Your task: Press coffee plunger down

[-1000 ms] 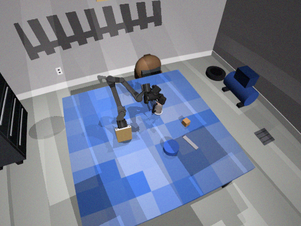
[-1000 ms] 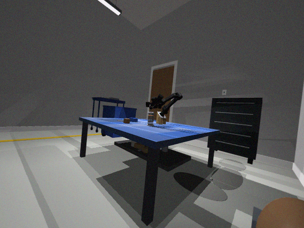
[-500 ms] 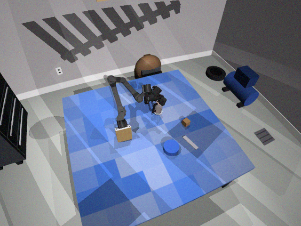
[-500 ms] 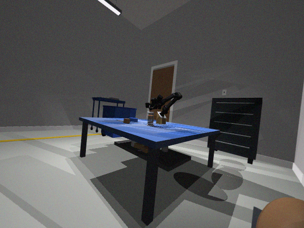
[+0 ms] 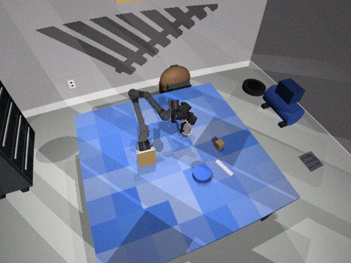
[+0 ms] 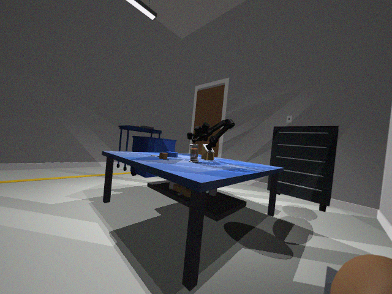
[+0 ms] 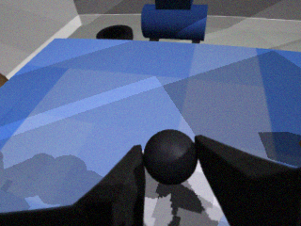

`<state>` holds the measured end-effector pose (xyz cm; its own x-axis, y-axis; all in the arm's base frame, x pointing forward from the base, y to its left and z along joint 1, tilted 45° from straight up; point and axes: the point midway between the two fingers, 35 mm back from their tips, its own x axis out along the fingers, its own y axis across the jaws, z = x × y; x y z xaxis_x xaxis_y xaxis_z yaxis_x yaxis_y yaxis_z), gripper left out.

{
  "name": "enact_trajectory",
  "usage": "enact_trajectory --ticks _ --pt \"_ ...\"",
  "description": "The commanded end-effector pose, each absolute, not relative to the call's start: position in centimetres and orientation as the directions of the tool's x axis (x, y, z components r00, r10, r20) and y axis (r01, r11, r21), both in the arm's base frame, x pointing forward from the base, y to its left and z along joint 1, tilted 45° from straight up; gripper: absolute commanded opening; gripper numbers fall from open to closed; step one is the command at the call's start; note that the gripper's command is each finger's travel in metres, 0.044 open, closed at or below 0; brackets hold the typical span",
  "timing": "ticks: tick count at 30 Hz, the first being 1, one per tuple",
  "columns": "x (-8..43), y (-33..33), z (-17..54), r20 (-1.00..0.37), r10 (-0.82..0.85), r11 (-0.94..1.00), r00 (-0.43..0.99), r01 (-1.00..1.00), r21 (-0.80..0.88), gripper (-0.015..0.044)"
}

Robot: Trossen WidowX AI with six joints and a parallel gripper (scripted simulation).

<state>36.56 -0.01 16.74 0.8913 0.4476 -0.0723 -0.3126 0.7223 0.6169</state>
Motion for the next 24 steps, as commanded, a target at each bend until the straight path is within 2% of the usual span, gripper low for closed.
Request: enact_trajectory --ticks 1,22,24 --pt "36.64 0.26 16.48 -0.081 0.46 0.712 0.884 -0.312 0.629 0.013" --pt "36.76 0.02 16.71 -0.075 0.451 0.72 0.889 -0.313 0.62 0.013" --pt "36.76 0.02 16.71 -0.075 0.451 0.72 0.889 -0.313 0.62 0.0182"
